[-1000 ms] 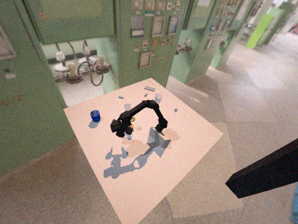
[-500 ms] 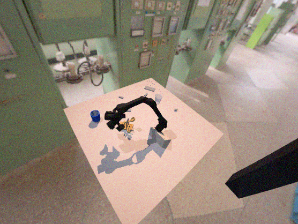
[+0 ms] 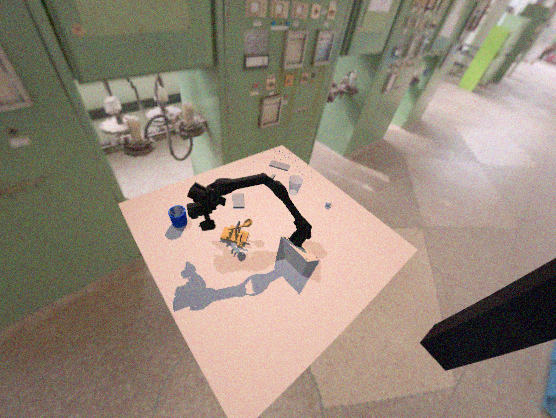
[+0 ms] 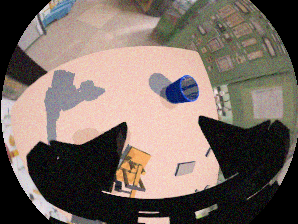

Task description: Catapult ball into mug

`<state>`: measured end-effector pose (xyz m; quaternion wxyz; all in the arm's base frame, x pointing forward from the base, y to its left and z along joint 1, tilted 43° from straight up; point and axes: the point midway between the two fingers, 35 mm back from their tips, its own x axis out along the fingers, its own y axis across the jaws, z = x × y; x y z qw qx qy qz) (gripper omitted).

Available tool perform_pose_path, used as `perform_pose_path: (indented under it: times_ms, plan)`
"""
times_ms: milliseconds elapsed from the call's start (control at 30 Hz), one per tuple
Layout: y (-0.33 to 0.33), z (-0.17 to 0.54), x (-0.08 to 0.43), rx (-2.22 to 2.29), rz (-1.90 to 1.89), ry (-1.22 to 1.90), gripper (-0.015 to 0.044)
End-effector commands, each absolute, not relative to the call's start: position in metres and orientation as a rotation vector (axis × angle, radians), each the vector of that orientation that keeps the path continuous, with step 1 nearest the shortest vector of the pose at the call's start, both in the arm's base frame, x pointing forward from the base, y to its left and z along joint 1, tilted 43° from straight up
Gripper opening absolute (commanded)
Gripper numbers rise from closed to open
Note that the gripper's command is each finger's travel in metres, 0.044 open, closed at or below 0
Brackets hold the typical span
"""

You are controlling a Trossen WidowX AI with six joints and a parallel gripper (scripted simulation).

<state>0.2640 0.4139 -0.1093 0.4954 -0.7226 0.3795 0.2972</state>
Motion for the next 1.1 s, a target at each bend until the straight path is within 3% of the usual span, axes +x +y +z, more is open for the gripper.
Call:
perform_pose_path:
  times_ms: [0, 500, 1067]
  plan:
    - [0.429, -0.097, 0.291, -1.597, 0.675, 0.893, 0.044]
    - [0.455, -0.045, 0.386, -1.137, 0.521, 0.786, 0.044]
    - [0.453, -0.046, 0.389, -1.124, 0.515, 0.787, 0.044]
